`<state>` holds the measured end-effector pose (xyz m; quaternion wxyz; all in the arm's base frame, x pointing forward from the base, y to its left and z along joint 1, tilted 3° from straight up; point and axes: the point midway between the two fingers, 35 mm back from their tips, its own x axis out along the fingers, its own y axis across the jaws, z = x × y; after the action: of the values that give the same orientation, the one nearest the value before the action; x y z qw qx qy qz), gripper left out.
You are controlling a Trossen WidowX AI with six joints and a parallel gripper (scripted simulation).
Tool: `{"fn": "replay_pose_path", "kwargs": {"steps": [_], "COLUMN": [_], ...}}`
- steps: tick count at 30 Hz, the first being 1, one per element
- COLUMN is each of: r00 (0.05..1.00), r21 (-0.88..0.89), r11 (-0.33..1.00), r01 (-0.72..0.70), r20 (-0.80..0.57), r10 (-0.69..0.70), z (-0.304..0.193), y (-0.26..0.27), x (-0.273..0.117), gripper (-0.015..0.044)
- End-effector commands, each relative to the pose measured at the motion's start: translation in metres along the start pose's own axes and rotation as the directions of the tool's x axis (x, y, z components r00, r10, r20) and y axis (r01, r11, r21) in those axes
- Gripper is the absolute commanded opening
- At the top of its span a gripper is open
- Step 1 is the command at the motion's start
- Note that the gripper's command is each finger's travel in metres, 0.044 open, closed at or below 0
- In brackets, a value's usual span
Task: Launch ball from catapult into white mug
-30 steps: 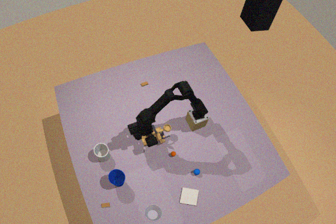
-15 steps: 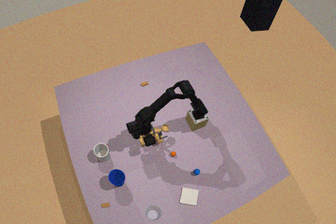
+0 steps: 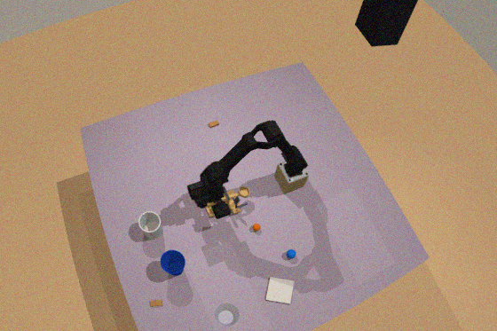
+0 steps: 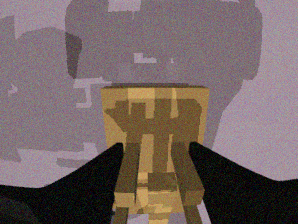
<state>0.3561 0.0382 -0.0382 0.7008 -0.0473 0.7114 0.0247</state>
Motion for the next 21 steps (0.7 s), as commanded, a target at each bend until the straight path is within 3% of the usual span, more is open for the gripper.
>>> {"fn": "replay_pose_path", "kwargs": {"steps": [1, 12, 21], "r00": [1.000, 1.000, 1.000], "r21": [-0.002, 0.001, 0.001], "r11": [1.000, 1.000, 1.000], "r01": [-0.001, 0.000, 0.000], "r20": [0.000, 0.000, 0.000], "r10": [0.001, 0.000, 0.000], "z": [-0.0011, -0.0006, -0.0006], "y": [-0.0001, 0.0000, 0.0000], "x": [0.0051, 0.0096, 0.0096], "gripper": [0.0000, 0.0000, 0.0236]}}
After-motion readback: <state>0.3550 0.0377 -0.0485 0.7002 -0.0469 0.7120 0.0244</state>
